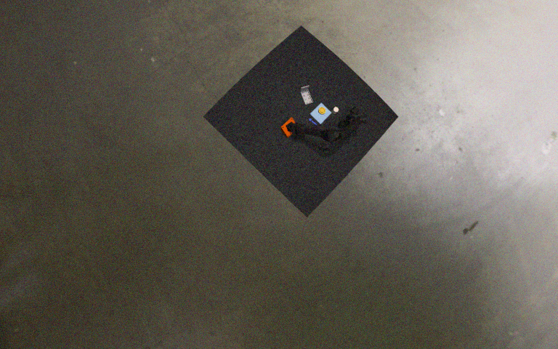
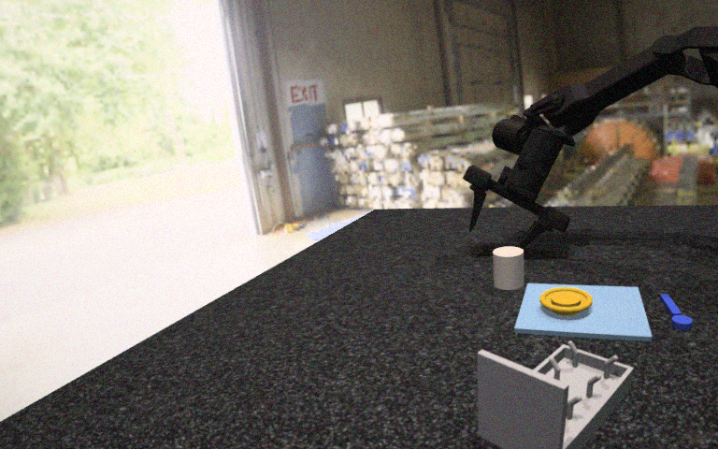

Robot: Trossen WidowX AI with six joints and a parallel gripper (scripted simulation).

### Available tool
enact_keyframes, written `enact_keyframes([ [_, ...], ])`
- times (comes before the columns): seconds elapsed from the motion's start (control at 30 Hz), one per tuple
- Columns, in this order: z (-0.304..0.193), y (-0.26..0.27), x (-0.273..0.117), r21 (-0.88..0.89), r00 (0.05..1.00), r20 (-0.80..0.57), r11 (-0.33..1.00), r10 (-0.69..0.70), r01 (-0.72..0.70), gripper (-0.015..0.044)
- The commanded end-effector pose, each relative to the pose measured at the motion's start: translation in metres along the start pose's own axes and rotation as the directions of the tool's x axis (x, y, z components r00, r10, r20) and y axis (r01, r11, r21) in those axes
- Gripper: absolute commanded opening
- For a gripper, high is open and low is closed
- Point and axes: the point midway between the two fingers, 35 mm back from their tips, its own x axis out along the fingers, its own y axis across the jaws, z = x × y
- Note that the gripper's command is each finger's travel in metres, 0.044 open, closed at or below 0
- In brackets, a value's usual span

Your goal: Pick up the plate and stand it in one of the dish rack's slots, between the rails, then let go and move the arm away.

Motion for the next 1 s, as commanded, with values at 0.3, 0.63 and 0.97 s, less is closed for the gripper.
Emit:
enact_keyframes([
  [0.3,-0.076,-0.009,0.008,-0.318,0.982,-0.057,0.936,-0.178,0.151,0.04],
  [0.63,-0.123,-0.025,0.003,-0.552,0.95,-0.044,0.8,-0.308,0.234,0.04],
  [0.97,-0.164,-0.04,-0.006,-0.77,0.91,0.013,0.576,-0.415,0.274,0.04],
])
